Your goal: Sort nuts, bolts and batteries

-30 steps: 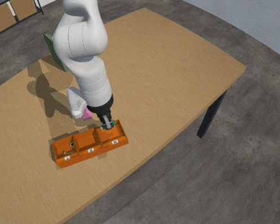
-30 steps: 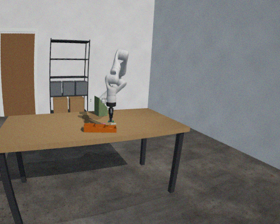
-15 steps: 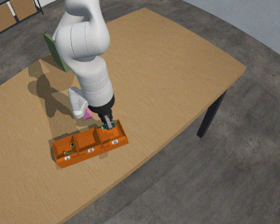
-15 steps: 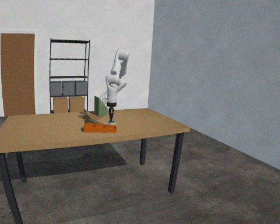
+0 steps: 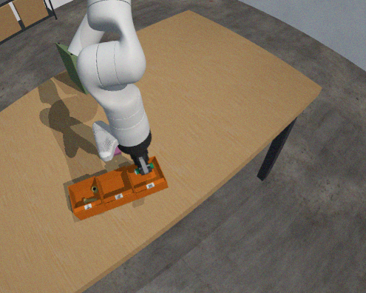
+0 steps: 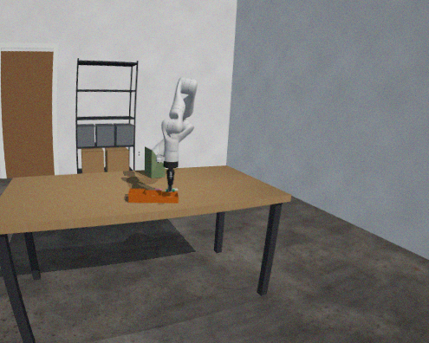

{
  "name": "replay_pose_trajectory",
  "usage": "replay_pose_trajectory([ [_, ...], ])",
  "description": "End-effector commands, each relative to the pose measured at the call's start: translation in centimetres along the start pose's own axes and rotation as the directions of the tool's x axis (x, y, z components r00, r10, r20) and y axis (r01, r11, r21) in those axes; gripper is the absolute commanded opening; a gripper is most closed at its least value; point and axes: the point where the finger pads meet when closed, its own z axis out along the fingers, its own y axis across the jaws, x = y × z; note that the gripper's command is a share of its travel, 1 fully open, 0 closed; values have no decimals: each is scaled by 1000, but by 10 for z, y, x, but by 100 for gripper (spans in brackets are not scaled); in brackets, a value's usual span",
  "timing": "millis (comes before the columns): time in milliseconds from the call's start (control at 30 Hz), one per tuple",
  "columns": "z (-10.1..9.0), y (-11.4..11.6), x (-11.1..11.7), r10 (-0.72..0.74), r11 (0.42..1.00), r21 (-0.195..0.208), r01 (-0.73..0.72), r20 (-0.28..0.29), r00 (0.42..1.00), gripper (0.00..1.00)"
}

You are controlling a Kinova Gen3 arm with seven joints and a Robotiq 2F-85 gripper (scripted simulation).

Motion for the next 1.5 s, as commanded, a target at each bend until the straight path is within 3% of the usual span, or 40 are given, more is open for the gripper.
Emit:
replay_pose_trajectory([
  [0, 4, 1, 0, 0, 1000, -3, 0, 1, 1000, 9],
  [400, 28, 1, 0, 0, 1000, -3, 0, 1, 1000, 9],
  [833, 28, 1, 0, 0, 1000, -3, 0, 1, 1000, 9],
  [867, 28, 1, 0, 0, 1000, -3, 0, 1, 1000, 29],
  [1467, 26, 1, 0, 0, 1000, -3, 0, 1, 1000, 29],
])
